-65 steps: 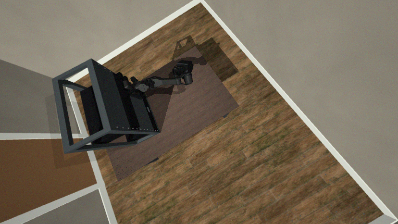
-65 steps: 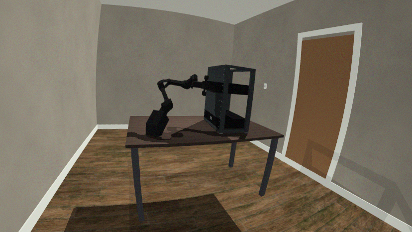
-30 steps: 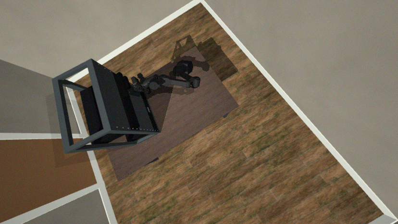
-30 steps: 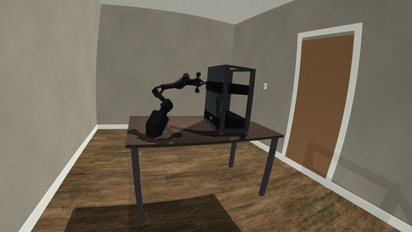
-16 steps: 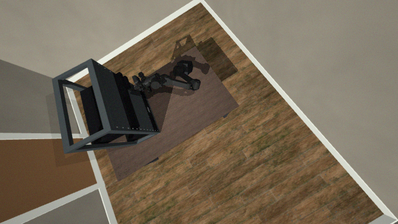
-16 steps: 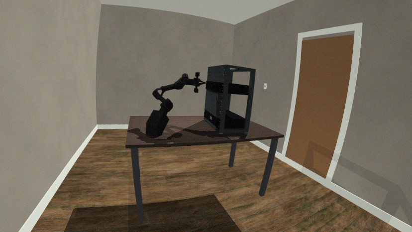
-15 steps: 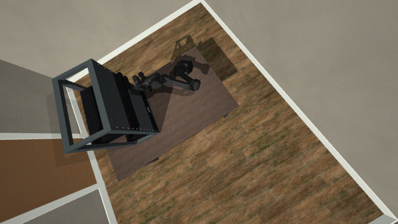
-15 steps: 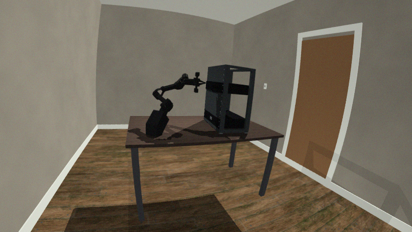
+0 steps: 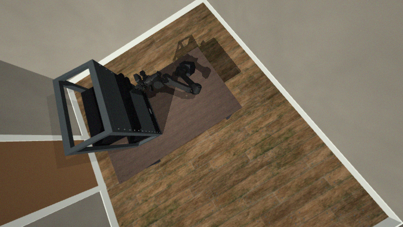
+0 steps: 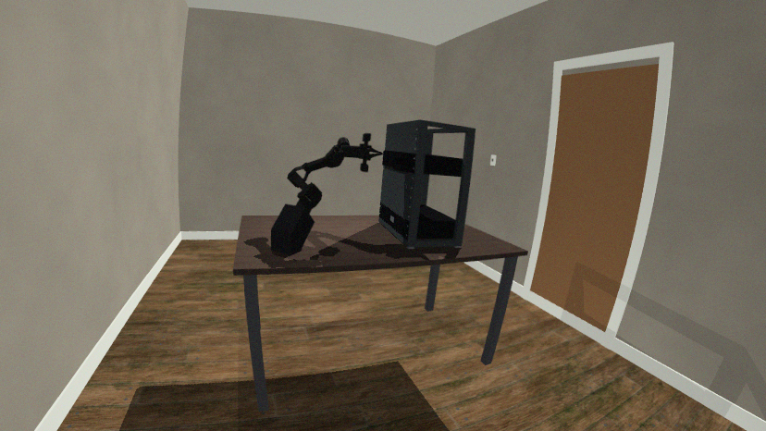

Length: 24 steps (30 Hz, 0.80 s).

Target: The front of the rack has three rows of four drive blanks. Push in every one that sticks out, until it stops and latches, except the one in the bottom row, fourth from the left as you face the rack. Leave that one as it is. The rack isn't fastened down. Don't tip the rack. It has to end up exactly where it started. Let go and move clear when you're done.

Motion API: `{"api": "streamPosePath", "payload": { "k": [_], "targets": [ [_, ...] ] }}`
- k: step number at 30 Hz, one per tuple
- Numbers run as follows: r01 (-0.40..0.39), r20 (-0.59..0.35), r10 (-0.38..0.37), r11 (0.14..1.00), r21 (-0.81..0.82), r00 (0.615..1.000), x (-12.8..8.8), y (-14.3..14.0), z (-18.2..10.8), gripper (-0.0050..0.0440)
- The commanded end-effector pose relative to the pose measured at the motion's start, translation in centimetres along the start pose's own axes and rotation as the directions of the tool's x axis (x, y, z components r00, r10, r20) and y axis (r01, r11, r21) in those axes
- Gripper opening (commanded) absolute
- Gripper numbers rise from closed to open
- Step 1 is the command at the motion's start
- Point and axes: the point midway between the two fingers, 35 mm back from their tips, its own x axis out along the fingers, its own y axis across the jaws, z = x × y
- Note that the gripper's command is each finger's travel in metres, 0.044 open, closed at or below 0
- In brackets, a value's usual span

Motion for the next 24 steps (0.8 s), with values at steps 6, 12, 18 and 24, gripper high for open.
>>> {"api": "streamPosePath", "payload": {
  "k": [6, 12, 18, 24],
  "targets": [
    [0.003, 0.001, -0.003, 1.0, 0.008, 1.0, 1.3, 0.1, 0.3, 0.0],
    [0.003, 0.001, -0.003, 1.0, 0.008, 1.0, 3.3, 0.1, 0.3, 0.0],
    [0.003, 0.001, -0.003, 1.0, 0.008, 1.0, 3.7, 0.1, 0.3, 0.0],
    [0.003, 0.001, -0.003, 1.0, 0.008, 1.0, 3.7, 0.1, 0.3, 0.0]
  ]
}}
